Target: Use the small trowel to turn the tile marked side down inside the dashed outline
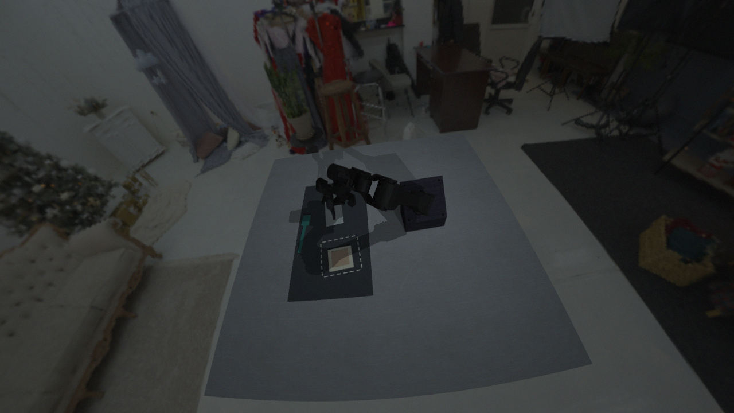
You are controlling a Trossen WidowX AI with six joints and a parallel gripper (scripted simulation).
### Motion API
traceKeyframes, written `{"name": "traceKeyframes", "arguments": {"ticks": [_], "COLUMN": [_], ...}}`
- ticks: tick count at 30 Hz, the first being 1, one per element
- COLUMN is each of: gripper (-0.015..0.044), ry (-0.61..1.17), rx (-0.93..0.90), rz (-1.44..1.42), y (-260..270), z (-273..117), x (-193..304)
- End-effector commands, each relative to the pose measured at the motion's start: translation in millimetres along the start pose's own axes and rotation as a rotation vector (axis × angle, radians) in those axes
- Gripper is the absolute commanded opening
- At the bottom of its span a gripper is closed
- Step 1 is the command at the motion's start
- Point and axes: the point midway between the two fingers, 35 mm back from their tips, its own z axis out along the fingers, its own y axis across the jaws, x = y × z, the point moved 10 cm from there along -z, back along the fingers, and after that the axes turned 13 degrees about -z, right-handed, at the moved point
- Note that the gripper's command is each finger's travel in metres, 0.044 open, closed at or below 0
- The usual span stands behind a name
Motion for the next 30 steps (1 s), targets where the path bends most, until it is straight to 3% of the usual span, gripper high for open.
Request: {"name": "traceKeyframes", "arguments": {"ticks": [1,30], "gripper": [0.0,0.0], "ry": [-0.004,-0.004], "rx": [-0.009,0.006], "rz": [-0.01,0.001], "y": [3,-7], "z": [-1,-1], "x": [-2,-11]}}
